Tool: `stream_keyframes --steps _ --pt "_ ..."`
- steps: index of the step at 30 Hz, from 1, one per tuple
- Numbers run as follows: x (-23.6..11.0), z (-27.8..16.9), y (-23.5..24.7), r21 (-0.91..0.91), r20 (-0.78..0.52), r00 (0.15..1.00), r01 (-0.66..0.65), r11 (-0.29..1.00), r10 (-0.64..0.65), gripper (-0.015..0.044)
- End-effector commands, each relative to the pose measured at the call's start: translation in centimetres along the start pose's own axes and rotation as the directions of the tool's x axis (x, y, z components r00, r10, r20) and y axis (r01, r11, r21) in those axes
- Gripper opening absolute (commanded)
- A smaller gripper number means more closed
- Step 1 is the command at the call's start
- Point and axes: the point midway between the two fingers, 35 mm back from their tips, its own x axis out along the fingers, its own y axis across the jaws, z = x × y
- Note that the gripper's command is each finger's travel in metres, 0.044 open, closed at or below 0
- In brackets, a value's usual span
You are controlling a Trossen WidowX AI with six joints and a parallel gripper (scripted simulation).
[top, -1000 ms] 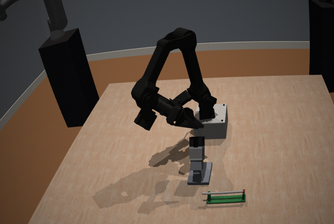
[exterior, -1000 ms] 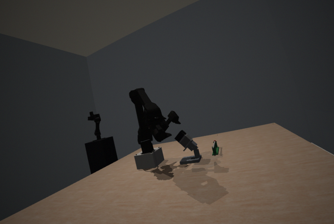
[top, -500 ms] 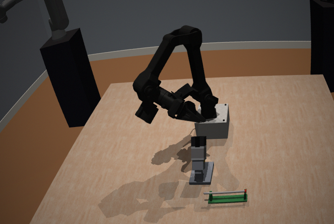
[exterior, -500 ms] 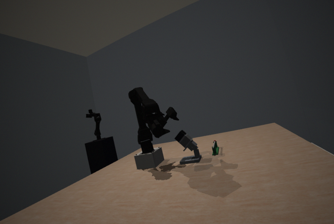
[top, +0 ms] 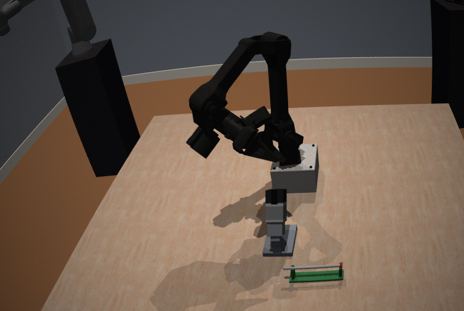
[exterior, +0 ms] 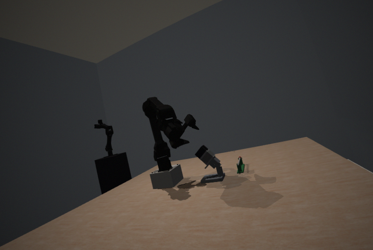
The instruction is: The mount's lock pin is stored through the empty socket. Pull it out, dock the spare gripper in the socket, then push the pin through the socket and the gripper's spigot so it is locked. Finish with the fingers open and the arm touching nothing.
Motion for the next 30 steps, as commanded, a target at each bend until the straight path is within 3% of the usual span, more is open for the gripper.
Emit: stream_keyframes --steps 1,8,18,30 --pt "-0.3 0.7 -0.6 0.005 -0.025 1.000 0.007 1.000 -0.007 0.0440" --pt "-0.2 0.3 -0.3 -0.001 -0.015 1.000 0.003 1.000 -0.003 0.0440" --pt "5.8 4.6 -0.5 0.002 -0.031 1.000 -0.001 1.000 0.001 0.0180" --pt "7.1 6.0 -0.5 -0.001 -0.018 1.000 0.005 1.000 -0.005 0.0180"
